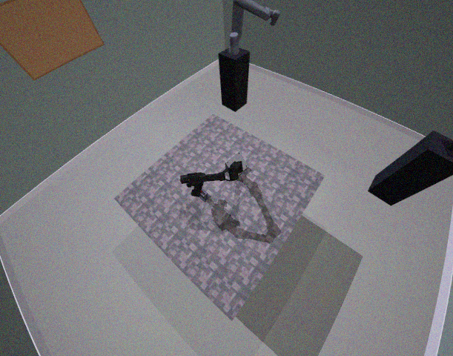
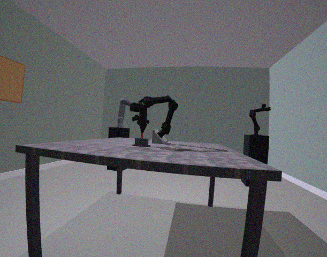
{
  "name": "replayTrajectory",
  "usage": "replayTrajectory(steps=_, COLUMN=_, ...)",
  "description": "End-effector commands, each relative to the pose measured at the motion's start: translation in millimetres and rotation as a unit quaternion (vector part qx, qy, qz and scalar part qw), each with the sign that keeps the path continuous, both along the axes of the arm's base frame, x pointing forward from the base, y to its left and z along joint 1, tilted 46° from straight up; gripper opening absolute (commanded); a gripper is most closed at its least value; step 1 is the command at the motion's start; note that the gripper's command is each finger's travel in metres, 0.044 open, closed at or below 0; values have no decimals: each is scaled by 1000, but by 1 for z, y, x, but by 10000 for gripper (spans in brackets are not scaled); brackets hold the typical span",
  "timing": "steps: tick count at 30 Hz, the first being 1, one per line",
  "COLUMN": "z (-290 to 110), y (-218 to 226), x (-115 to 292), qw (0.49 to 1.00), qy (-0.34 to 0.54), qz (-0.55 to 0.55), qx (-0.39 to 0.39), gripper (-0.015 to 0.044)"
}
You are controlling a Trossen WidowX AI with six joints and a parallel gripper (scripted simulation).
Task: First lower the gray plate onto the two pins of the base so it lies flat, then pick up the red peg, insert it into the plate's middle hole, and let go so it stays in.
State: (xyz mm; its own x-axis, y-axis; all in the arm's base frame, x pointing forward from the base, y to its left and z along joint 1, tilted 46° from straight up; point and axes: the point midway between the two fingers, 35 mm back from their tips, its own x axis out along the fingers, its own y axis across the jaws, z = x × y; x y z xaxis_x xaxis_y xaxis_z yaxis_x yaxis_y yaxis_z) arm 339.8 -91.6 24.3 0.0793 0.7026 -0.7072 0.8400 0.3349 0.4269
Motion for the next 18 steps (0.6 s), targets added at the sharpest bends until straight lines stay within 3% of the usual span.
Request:
replayTrajectory(steps=1, z=1, y=0, x=0, qw=1000, qy=-1, qz=0, qx=0, gripper=0)
replayTrajectory(steps=18, z=0, y=3, x=0, qw=1000, qy=-1, qz=0, qx=0, gripper=0)
